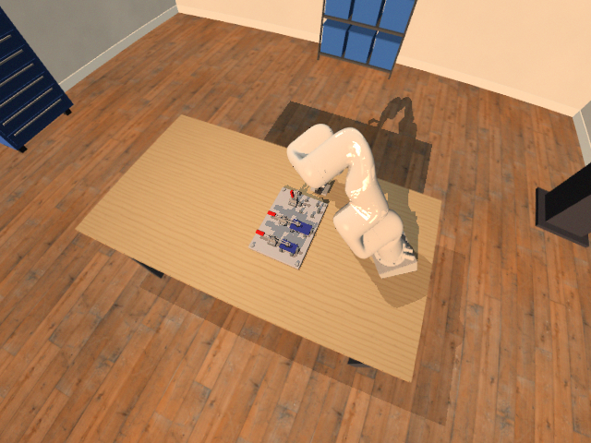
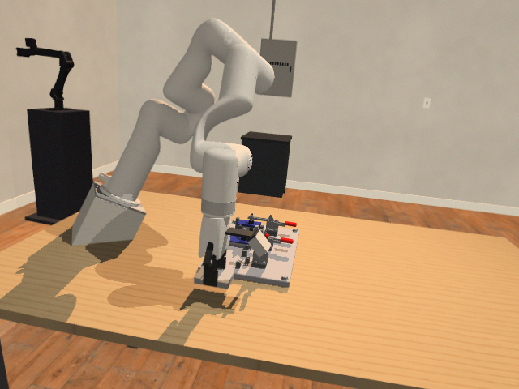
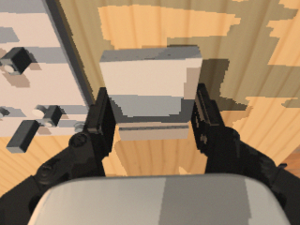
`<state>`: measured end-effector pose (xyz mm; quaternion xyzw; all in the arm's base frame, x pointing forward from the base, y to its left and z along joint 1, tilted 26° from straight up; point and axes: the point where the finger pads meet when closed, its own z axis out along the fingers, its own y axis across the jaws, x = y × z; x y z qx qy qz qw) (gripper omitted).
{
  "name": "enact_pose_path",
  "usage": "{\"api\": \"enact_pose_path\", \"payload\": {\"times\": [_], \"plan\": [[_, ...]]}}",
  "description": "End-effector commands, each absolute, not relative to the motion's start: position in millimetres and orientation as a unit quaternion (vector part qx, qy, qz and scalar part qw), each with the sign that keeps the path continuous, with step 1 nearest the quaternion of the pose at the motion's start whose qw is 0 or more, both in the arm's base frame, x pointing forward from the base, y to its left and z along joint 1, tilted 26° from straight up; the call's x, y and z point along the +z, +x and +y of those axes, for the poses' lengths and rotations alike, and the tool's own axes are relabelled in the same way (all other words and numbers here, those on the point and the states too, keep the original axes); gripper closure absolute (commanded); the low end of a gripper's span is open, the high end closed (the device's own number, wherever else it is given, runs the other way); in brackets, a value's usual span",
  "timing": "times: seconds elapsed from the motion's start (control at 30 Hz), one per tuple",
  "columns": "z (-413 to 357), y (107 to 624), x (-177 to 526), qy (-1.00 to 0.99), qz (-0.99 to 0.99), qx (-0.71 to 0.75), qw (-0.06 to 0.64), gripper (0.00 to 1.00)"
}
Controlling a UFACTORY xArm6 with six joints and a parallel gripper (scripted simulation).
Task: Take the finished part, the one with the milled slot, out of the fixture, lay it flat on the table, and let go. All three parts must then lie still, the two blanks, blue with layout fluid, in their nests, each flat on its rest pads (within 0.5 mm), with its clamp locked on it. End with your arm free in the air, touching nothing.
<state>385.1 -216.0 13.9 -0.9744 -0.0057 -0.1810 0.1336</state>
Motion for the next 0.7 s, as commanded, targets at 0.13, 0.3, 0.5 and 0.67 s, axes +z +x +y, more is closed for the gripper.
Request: {"api": "enact_pose_path", "payload": {"times": [0.13,0.3,0.5,0.67], "plan": [[-214.2,389.8,4.8,-0.974,-0.006,-0.182,0.133,1.00],[-213.5,390.8,2.2,-0.974,-0.006,-0.182,0.133,1.00],[-213.2,391.3,1.0,-0.974,-0.006,-0.182,0.133,1.00],[-213.1,391.3,0.9,-0.974,-0.006,-0.182,0.133,1.00]]}}
